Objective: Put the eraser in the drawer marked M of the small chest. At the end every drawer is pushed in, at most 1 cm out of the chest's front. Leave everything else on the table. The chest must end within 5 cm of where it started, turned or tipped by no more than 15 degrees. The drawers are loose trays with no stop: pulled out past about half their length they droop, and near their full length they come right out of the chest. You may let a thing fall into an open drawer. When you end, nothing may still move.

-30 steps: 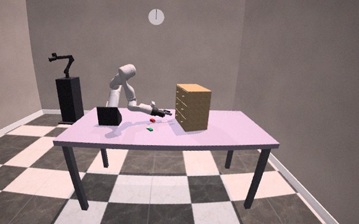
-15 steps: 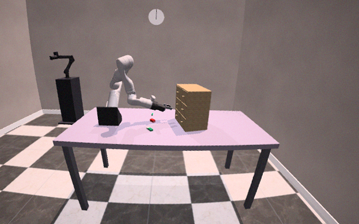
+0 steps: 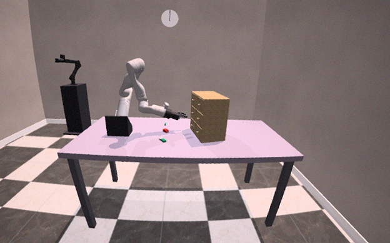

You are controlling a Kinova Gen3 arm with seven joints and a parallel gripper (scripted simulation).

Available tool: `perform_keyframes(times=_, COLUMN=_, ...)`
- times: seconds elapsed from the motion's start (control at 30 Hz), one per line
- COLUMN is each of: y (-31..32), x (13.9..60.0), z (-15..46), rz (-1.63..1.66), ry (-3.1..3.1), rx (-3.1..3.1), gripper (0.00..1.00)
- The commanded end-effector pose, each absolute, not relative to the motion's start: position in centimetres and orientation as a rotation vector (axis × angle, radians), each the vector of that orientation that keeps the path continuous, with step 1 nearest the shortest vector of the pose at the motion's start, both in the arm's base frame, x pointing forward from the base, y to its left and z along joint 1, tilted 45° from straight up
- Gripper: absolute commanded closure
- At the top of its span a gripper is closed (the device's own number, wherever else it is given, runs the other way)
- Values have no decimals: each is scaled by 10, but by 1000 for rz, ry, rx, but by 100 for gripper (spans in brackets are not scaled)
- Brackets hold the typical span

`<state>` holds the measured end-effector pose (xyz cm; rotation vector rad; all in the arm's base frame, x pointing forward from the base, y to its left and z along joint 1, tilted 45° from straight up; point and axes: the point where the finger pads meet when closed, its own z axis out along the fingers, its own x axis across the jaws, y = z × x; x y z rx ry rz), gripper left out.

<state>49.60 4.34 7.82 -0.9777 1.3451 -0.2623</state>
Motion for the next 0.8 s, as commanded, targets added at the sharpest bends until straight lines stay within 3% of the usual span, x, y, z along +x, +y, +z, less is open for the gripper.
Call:
perform_keyframes(times=0.0, y=43, x=495, z=78, rz=-254, ry=1351, rx=-977, gripper=0)
perform_keyframes(times=0.77, y=41, x=493, z=79, rz=-235, ry=1359, rx=-999, gripper=0)
